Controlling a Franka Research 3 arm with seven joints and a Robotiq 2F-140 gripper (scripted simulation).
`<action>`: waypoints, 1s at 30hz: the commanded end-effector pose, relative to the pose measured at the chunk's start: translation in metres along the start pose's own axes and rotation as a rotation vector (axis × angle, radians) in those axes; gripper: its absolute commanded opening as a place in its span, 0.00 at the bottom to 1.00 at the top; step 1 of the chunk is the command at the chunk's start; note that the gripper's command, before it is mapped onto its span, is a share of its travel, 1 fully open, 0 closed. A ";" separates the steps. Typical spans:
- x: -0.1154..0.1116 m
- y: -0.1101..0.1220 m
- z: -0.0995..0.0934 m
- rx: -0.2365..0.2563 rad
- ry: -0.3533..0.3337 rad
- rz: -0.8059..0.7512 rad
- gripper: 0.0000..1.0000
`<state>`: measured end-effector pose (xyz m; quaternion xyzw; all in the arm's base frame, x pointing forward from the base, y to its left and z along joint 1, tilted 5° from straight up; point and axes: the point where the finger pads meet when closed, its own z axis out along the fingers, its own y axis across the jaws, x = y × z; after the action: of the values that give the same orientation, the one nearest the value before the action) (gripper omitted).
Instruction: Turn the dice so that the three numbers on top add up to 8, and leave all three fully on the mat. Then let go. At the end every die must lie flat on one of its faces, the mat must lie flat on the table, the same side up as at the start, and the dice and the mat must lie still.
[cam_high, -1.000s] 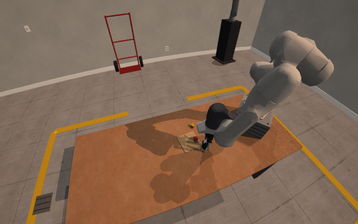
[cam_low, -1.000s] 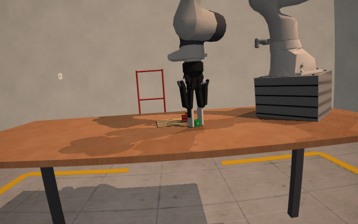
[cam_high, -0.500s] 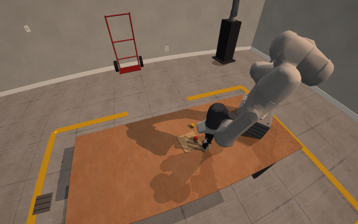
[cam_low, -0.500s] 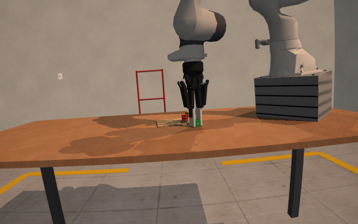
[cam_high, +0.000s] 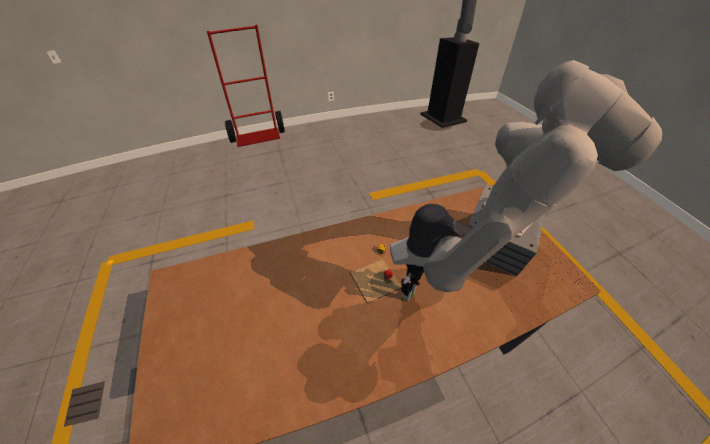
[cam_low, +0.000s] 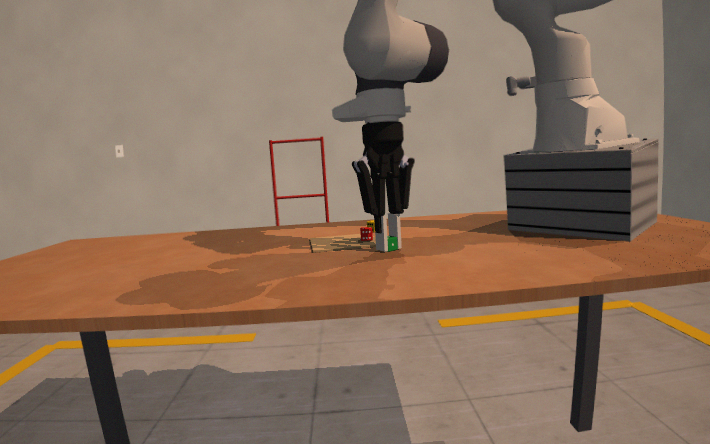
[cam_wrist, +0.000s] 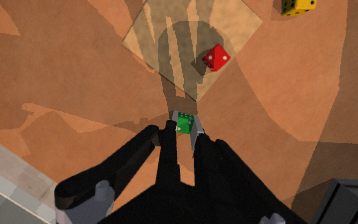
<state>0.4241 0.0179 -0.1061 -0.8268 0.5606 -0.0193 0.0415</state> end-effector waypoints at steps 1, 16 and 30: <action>0.001 0.000 0.001 0.000 0.002 -0.002 0.13; 0.001 0.000 -0.053 0.000 0.002 -0.002 0.13; 0.001 0.000 -0.099 0.000 0.002 -0.002 0.13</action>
<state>0.4176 0.0140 -0.0130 -0.8503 0.5219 -0.0284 0.0619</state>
